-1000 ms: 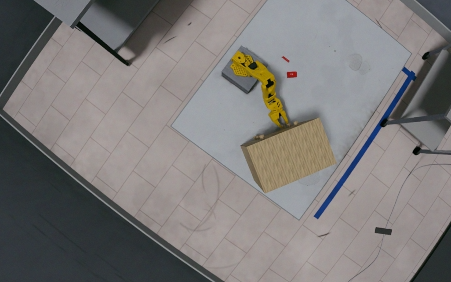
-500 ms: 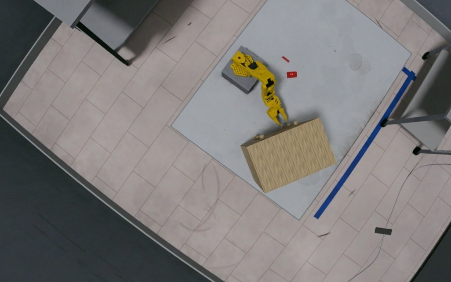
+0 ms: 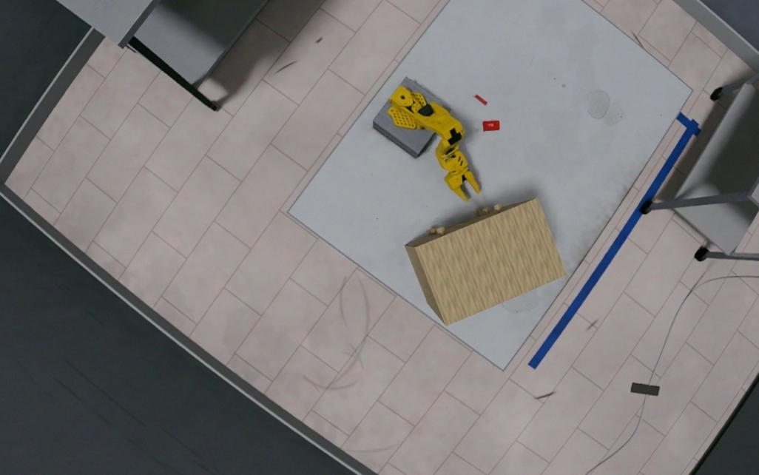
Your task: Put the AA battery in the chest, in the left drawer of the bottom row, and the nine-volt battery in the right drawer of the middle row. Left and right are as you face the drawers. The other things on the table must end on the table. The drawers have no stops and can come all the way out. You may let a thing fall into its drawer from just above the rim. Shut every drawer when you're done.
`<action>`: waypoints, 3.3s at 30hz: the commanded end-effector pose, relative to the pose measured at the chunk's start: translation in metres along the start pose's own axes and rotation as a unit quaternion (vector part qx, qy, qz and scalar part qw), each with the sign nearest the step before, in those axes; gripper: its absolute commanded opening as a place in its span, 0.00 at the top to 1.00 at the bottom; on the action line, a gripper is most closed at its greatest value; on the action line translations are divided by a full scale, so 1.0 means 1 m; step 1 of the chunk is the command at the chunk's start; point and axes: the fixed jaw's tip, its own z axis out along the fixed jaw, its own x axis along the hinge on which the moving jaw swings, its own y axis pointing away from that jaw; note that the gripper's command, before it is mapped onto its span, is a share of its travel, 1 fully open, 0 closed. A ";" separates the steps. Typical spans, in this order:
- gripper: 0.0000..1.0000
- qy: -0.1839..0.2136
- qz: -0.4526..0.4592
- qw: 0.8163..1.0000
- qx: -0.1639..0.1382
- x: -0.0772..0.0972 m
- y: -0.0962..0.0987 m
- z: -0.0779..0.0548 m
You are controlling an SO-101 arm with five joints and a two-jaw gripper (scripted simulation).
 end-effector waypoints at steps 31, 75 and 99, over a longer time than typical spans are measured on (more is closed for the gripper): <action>0.79 -0.072 0.007 0.997 0.006 0.030 -0.005 -0.027; 0.79 -0.231 0.010 0.973 0.007 0.022 -0.006 -0.124; 0.79 -0.269 0.011 0.963 0.006 0.007 -0.005 -0.149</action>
